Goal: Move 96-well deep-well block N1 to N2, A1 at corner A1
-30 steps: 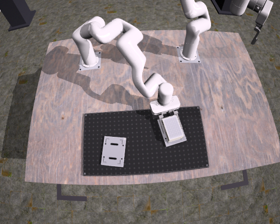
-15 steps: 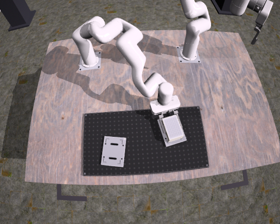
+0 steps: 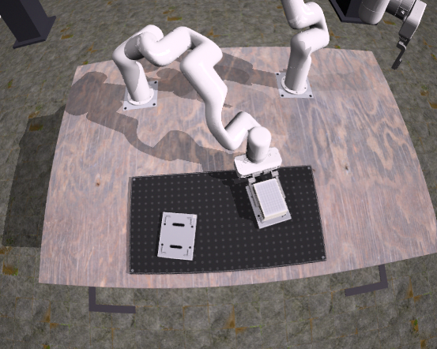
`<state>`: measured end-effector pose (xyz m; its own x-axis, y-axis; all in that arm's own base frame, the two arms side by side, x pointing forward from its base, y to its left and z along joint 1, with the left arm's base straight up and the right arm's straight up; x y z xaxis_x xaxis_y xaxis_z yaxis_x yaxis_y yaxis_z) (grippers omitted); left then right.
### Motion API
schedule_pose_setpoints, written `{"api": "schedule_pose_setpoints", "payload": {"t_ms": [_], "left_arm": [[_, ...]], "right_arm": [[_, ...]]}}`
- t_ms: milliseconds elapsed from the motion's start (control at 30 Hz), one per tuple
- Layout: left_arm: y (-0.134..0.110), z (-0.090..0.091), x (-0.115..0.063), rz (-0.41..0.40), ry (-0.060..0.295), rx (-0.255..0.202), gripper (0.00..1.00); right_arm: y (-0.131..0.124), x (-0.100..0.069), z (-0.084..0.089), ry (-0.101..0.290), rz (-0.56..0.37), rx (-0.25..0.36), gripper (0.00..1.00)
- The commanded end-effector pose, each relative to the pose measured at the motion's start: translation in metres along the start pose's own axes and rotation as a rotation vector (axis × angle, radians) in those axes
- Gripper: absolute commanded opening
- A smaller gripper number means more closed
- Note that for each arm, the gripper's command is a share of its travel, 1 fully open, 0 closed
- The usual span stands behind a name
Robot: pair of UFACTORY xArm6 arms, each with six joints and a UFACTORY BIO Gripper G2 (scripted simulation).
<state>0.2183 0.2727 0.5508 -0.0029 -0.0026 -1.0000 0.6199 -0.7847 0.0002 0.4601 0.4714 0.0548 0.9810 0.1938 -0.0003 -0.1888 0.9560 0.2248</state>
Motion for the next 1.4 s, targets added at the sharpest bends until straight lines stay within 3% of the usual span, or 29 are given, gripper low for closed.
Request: {"api": "schedule_pose_setpoints", "payload": {"t_ms": [0, 533, 1367], "left_arm": [[0.0, 0.0, -0.001, 0.0, 0.003, 0.0, 1.0], [0.0, 0.0, -0.001, 0.0, 0.003, 0.0, 1.0], [0.0, 0.0, -0.001, 0.0, 0.003, 0.0, 1.0]], "right_arm": [[0.002, 0.001, 0.005, -0.004, 0.001, 0.003, 0.0], [0.003, 0.001, 0.01, -0.004, 0.001, 0.003, 0.0], [0.012, 0.001, 0.047, -0.004, 0.001, 0.003, 0.0]]}}
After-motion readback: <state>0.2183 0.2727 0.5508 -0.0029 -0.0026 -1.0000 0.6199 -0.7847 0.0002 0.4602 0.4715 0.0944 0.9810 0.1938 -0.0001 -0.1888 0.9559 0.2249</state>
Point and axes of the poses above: on each arm, the point midway between the two finger pads, its own x axis out along the fingers, its own y axis across the jaws, z = x × y, the point moved 10 cm from there along -x, back along the fingers, and after that the axes turned 13 degrees about x, right-handed, at the moved point
